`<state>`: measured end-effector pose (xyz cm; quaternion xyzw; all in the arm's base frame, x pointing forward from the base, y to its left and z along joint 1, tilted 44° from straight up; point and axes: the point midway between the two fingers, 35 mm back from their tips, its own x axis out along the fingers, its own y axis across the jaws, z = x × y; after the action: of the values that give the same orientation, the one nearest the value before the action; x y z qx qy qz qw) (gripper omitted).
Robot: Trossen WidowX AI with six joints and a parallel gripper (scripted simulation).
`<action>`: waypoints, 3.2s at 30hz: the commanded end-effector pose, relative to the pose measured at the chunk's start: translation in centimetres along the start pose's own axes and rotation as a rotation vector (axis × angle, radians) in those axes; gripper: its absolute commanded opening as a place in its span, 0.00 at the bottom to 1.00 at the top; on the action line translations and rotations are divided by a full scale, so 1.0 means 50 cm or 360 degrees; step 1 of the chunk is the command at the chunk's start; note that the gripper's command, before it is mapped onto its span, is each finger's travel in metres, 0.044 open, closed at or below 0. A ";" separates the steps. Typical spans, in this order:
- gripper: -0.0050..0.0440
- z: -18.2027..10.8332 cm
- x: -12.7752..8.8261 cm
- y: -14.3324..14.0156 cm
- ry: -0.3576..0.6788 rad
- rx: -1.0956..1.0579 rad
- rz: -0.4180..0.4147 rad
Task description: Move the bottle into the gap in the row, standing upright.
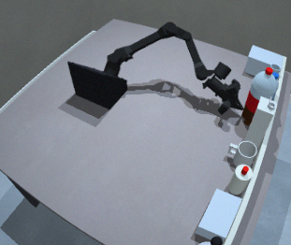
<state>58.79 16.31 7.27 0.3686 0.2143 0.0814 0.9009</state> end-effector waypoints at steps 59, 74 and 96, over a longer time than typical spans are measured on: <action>0.00 0.006 -0.044 0.022 -0.0041 -0.0003 0.0030; 0.00 -0.013 -0.082 0.019 -0.0040 -0.0003 0.0028; 0.00 -0.042 -0.142 0.012 -0.0038 -0.0002 0.0027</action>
<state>51.87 16.00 6.84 0.3658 0.2177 0.0800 0.9014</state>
